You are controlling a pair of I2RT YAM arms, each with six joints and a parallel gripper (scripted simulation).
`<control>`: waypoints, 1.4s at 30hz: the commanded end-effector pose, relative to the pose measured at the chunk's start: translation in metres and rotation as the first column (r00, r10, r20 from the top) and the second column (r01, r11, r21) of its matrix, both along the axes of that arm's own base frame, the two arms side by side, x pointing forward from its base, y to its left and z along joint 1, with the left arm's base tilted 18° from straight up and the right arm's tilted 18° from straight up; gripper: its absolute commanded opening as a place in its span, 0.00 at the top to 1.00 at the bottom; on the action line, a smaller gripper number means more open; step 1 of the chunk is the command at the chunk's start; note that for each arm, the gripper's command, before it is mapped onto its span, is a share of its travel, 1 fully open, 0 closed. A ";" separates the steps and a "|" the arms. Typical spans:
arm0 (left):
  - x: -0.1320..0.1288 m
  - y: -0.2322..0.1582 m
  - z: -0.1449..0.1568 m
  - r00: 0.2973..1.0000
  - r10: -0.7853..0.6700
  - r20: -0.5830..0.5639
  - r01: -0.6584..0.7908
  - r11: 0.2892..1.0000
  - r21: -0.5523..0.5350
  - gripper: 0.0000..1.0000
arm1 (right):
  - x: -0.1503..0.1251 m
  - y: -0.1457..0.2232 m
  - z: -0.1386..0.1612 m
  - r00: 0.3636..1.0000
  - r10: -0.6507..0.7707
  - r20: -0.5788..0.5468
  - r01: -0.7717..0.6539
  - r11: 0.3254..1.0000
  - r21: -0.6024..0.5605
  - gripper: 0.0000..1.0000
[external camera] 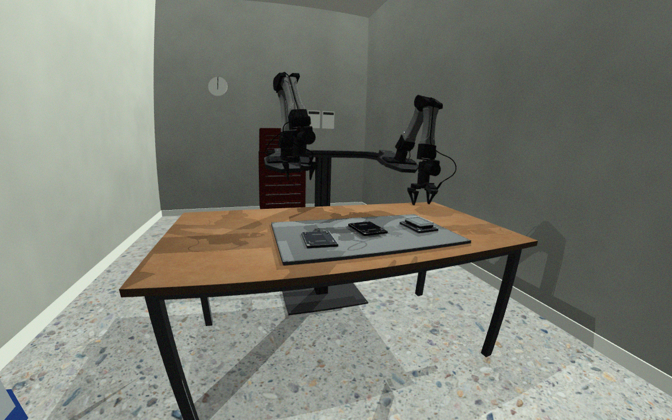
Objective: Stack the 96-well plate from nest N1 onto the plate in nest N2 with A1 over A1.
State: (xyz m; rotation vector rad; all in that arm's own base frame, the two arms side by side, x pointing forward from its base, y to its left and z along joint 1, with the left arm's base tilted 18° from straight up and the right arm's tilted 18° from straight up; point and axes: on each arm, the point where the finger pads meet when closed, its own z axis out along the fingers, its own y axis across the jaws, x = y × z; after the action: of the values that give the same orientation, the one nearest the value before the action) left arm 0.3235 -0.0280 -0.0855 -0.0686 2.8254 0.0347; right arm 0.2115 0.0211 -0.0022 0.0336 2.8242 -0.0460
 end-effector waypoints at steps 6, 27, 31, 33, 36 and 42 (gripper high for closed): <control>0.000 0.000 0.001 1.000 0.001 0.001 -0.001 1.000 0.001 0.00 | -0.008 0.000 -0.004 1.000 0.007 -0.020 -0.007 1.000 0.006 0.00; -0.020 0.005 0.016 0.998 -0.063 -0.004 0.064 0.998 0.027 0.00 | -0.008 0.000 -0.004 1.000 0.007 -0.020 -0.007 1.000 0.006 0.00; -0.036 0.008 0.028 0.998 -0.060 -0.006 0.060 0.998 0.024 0.00 | -0.008 0.000 -0.004 1.000 0.007 -0.020 -0.007 1.000 0.006 0.00; -0.044 0.009 0.034 0.998 -0.060 -0.007 0.060 0.998 0.023 0.00 | -0.008 0.000 -0.004 1.000 0.007 -0.020 -0.007 1.000 0.006 0.00; -0.056 0.010 0.043 0.998 -0.062 -0.009 0.062 0.998 0.021 0.00 | -0.008 0.000 -0.004 1.000 0.007 -0.020 -0.007 1.000 0.006 0.00; -0.071 0.012 0.055 0.998 -0.064 -0.011 0.064 0.998 0.018 0.00 | -0.008 0.000 -0.004 1.000 0.007 -0.020 -0.007 1.000 0.006 0.00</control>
State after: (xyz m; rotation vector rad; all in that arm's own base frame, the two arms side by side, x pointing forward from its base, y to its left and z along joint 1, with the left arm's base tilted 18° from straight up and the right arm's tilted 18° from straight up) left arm 0.2681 -0.0185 -0.0380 0.0184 2.8087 0.0497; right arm 0.2115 0.0211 -0.0022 0.0336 2.8242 -0.0460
